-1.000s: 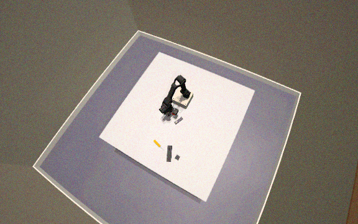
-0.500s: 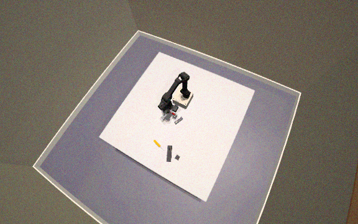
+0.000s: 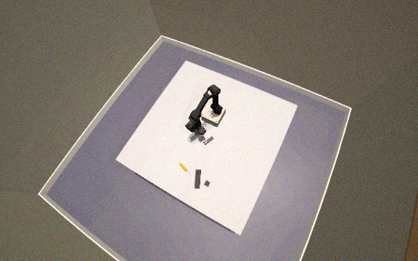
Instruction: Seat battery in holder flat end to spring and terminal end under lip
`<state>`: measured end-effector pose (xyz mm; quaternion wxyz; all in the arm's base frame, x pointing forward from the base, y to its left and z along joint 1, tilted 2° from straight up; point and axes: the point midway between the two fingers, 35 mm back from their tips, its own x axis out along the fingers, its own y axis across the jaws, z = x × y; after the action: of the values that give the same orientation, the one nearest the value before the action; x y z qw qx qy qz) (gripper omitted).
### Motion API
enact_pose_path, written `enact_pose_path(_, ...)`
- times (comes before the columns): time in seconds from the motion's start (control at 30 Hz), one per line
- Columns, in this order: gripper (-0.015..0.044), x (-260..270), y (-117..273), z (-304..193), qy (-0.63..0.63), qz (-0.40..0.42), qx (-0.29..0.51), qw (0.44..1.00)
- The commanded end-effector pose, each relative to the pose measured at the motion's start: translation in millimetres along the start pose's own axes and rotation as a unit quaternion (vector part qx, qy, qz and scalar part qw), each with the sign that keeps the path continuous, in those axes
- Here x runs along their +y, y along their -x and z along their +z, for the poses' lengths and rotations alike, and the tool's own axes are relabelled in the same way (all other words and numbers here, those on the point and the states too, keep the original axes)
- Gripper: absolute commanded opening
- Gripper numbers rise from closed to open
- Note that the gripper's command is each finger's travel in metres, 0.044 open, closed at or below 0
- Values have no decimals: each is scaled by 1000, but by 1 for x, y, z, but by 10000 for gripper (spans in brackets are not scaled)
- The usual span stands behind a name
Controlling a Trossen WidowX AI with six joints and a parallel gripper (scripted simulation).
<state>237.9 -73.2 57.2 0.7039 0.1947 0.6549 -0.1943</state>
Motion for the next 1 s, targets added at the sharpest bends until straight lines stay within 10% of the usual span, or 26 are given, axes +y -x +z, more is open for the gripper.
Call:
enact_pose_path(0.0, 223, 4, -18, -5, -176, -3, 5, 984)
enact_pose_path(0.27, 223, 10, -46, -13, -497, -6, 5, 867)
enact_pose_path(0.97, 223, 11, -64, -12, -504, -6, 5, 864)
